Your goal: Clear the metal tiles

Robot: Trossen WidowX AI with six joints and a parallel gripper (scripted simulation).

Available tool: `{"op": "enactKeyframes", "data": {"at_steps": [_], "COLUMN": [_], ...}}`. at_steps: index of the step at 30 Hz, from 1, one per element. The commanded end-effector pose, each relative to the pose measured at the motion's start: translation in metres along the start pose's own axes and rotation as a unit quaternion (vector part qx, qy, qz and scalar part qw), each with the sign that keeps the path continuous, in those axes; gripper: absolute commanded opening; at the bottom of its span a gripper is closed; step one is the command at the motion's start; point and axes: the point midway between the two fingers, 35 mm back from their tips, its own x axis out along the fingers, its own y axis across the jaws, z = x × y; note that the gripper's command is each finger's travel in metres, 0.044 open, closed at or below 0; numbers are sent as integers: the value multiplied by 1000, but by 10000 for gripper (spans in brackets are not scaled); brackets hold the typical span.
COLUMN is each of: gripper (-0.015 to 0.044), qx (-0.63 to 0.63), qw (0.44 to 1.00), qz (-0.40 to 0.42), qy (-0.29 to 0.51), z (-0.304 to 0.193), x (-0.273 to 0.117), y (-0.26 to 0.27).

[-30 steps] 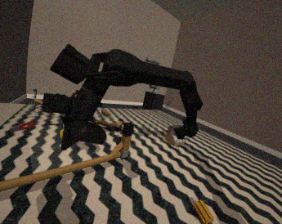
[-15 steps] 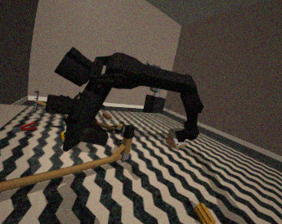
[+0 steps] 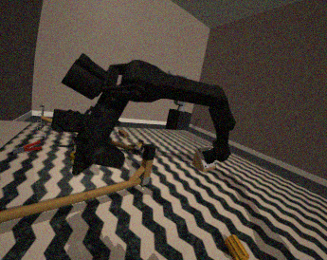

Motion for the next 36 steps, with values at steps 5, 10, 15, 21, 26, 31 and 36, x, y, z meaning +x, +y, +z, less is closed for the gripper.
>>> {"op": "enactKeyframes", "data": {"at_steps": [5,10,15,21,26,31,36], "gripper": [0,0,105,262,394,440,440], "qx": [0,0,5,18,27,36,44], "qw": [1000,1000,1000,999,997,994,991], "qz": [0,0,-2,-7,-11,-15,-20], "qy": [0,0,-14,-47,-74,-101,-127], "z": [0,0,3,7,9,9,7], "x": [0,0,-13,-45,-72,-98,-123], "y": [0,0,-3,-10,-14,-18,-22]}}
